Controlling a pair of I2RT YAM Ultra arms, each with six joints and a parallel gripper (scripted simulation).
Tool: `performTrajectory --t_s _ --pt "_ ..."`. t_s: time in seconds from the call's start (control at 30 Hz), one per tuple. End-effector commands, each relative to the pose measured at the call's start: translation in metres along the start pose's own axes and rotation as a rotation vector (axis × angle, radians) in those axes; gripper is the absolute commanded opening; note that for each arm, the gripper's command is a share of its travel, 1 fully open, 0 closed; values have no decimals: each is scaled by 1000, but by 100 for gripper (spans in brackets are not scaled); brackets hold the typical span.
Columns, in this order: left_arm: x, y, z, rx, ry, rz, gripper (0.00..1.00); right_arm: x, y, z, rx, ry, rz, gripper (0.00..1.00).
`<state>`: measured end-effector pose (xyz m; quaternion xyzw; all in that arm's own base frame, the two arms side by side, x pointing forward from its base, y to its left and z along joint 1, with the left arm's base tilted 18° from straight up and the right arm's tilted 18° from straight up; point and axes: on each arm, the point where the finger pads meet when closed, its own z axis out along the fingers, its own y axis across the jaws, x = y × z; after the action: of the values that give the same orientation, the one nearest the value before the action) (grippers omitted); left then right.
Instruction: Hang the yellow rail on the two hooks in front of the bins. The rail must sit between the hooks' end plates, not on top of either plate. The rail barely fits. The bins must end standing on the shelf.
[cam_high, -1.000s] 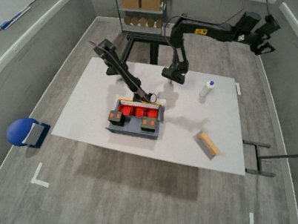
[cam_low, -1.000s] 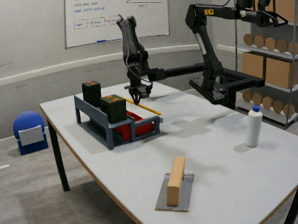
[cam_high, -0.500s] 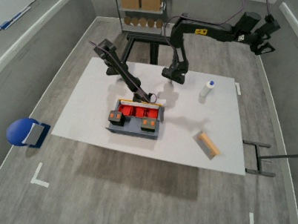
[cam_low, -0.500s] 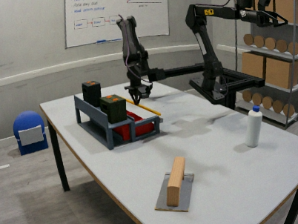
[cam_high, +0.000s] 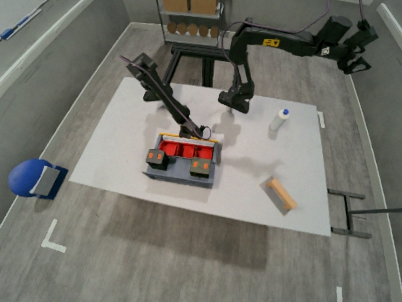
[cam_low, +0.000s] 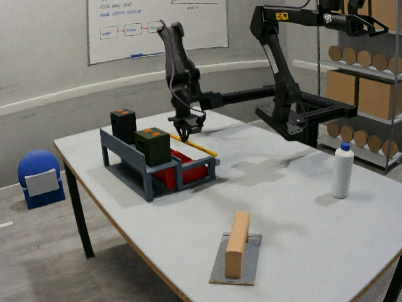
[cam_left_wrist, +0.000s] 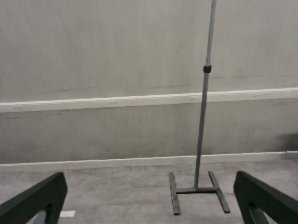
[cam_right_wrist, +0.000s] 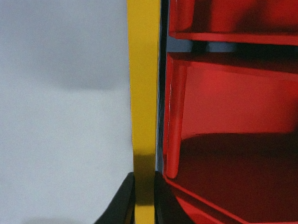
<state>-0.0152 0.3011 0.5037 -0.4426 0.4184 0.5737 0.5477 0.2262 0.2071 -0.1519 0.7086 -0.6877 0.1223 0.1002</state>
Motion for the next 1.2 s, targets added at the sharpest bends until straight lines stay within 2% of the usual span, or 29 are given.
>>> performTrajectory --t_s 0.0,0.33,0.5,1.17 --pt "-17 3 -9 -6 -52 7 100 -2 -1 -4 15 -17 -11 0" --pt "-17 3 -9 -6 -52 7 100 0 1 2 5 -6 -13 0" --pt "-17 3 -9 -6 -52 7 100 -5 -5 -4 20 -22 -7 0" --pt "-17 3 -9 -6 -52 7 100 -4 -3 -2 18 -19 -11 0"
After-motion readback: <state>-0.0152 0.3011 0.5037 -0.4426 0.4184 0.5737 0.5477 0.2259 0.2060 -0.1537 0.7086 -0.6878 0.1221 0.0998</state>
